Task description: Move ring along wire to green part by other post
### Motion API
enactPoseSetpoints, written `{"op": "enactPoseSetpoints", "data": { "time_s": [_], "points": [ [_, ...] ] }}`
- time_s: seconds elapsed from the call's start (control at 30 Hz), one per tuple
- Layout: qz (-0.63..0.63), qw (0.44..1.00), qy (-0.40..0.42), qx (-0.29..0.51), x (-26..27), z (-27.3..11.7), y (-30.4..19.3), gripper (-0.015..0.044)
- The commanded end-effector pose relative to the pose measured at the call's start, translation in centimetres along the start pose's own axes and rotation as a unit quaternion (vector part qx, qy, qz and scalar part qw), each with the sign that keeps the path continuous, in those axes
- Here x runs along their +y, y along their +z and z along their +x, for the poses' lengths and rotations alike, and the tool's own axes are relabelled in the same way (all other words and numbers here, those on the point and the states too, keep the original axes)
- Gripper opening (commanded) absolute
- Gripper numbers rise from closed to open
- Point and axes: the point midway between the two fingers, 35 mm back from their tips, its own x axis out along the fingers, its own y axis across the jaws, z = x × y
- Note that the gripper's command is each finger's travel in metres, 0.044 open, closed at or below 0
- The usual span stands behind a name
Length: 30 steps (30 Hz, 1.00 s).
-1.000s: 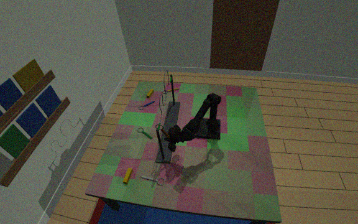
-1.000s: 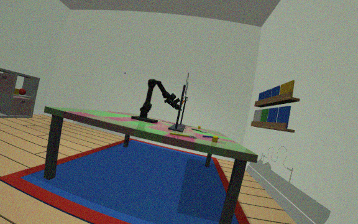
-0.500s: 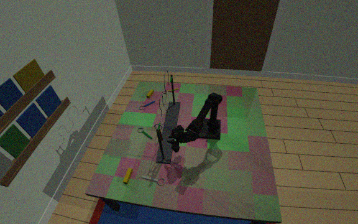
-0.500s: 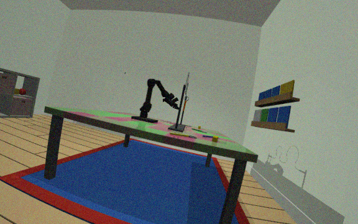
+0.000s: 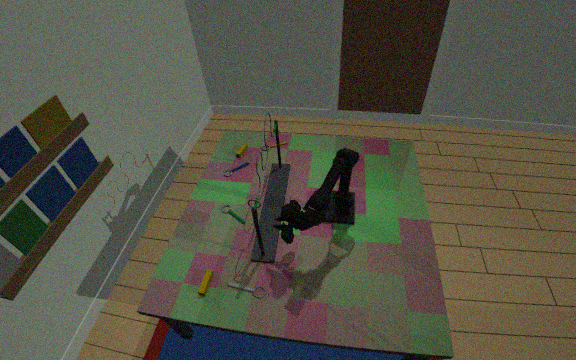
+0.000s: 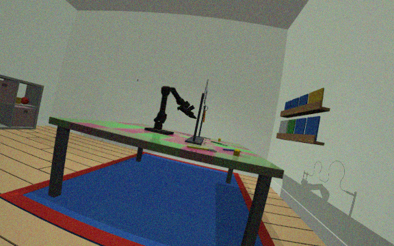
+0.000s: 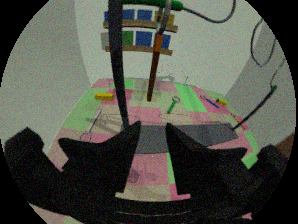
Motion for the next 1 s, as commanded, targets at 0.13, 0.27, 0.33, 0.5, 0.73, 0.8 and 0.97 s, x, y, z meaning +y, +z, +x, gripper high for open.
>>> {"op": "enactPoseSetpoints", "data": {
  "time_s": [0.13,0.27,0.33,0.5,0.73,0.8,0.97],
  "points": [
    [0.002,1.0,-0.002,-0.002,-0.1,-0.1,0.1,0.016],
    [0.002,1.0,-0.002,-0.002,-0.1,-0.1,0.1,0.016],
    [0.002,1.0,-0.002,-0.002,-0.1,-0.1,0.1,0.016],
    [0.0,1.0,0.0,0.002,0.0,-4.2,-0.1,0.0291],
    [0.0,1.0,0.0,0.0,-0.1,-5.0,0.0,0.044],
    [0.0,1.0,0.0,0.0,-0.1,-5.0,0.0,0.044],
    [0.0,1.0,0.0,0.0,-0.1,-5.0,0.0,0.044]
  ]
}}
